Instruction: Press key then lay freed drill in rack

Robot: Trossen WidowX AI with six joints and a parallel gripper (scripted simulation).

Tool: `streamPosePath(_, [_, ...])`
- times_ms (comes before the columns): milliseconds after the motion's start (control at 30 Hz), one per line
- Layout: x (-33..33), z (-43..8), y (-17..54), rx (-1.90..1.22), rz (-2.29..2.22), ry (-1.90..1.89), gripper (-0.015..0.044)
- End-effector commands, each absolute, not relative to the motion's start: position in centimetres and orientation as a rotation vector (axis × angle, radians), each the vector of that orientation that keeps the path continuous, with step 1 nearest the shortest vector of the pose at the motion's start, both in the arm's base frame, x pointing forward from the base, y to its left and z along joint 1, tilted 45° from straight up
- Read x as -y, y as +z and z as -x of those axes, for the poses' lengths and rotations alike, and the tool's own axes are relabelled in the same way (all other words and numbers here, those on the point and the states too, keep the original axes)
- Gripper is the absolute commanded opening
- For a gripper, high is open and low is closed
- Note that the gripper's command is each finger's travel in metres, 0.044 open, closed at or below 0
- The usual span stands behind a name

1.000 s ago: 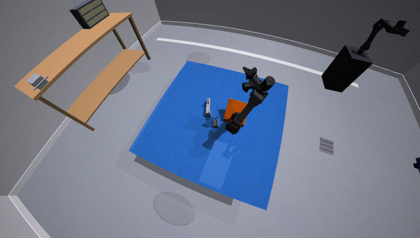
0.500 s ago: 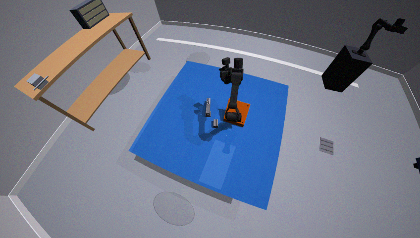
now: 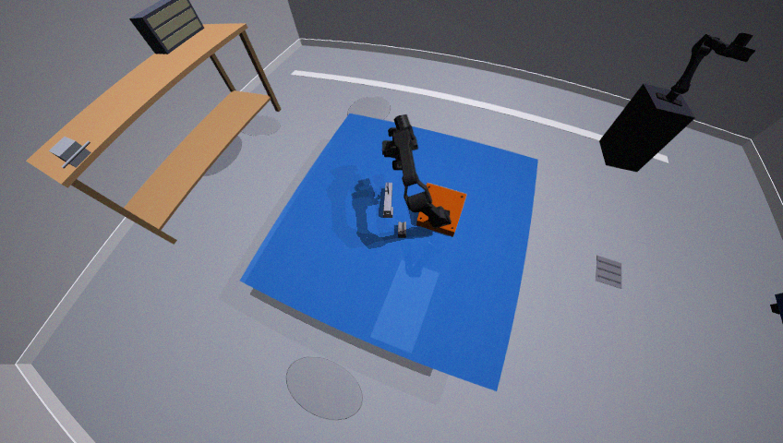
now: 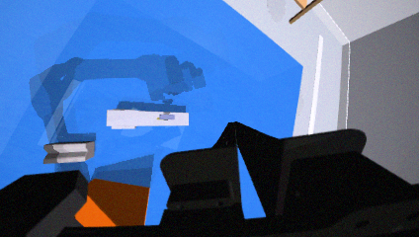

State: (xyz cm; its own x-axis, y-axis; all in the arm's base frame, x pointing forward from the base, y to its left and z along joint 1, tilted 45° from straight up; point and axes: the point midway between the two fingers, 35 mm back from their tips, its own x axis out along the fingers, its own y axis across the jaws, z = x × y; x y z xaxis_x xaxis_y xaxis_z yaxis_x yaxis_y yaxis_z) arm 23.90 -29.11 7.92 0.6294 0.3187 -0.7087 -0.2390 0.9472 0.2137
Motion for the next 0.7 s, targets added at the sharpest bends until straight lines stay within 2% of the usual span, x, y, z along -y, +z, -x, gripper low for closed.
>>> streamPosePath(0, [24.3,-26.8,4.9,-0.977,-0.257,0.466,0.0])
streamPosePath(200, [16.2,-28.8,1.0,-1.262,-0.445,0.669,0.0])
streamPosePath(667, [15.3,-29.1,0.2,-1.271,-0.449,0.676,0.0])
